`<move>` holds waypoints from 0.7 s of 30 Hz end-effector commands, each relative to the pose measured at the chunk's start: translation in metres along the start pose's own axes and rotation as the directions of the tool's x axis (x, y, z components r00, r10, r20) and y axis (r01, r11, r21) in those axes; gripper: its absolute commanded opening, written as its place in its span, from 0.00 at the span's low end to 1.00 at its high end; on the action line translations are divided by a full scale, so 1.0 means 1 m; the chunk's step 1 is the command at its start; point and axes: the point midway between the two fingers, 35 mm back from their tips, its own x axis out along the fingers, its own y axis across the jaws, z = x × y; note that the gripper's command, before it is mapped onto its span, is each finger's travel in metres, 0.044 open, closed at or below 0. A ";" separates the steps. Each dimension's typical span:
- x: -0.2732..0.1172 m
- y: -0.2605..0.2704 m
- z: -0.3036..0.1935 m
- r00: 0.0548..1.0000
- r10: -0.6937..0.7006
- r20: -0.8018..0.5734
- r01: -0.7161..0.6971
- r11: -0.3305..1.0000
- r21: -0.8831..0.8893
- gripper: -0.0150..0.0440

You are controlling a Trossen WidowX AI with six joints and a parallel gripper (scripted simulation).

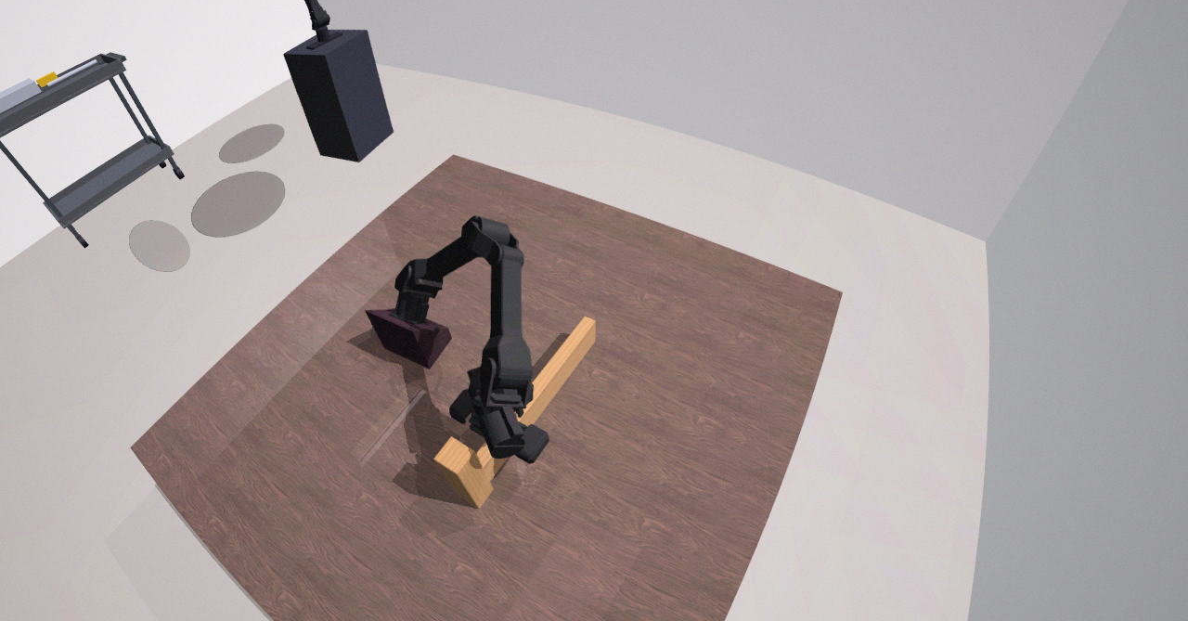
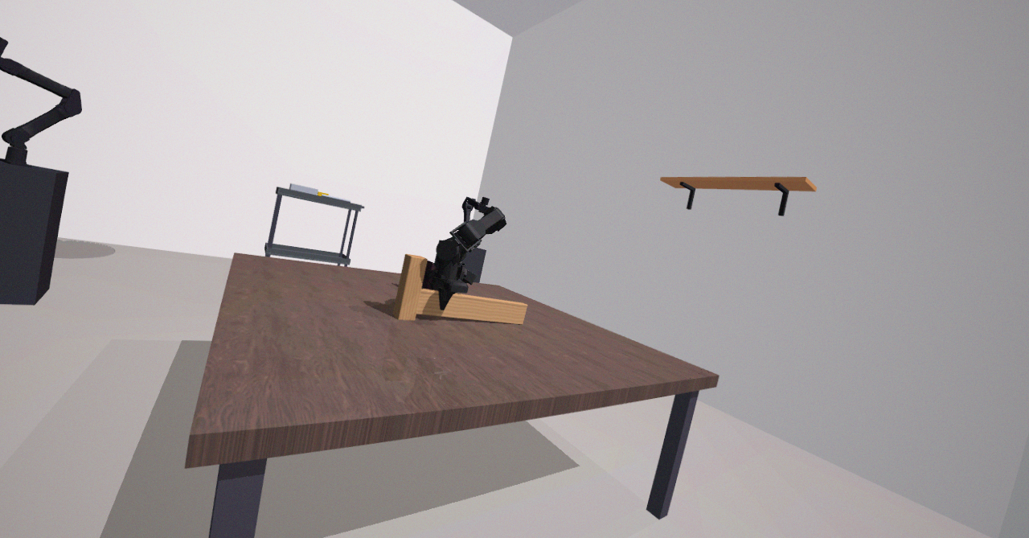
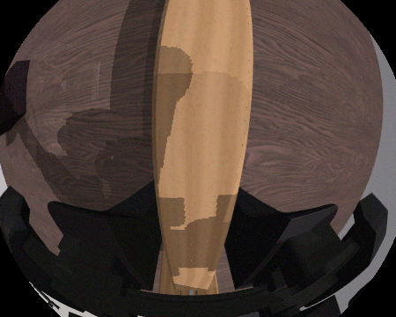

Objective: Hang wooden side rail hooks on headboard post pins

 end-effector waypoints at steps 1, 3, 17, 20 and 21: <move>0.000 0.000 -0.001 1.000 -0.001 -0.006 0.001 1.000 0.001 0.25; 0.000 0.000 -0.001 1.000 -0.001 -0.006 0.001 1.000 0.001 0.25; 0.003 0.000 -0.001 1.000 -0.001 -0.006 0.001 1.000 0.001 0.25; 0.003 0.000 -0.001 1.000 -0.001 -0.006 0.001 1.000 0.001 0.25; 0.003 0.000 -0.001 1.000 -0.001 -0.006 0.001 1.000 0.001 0.25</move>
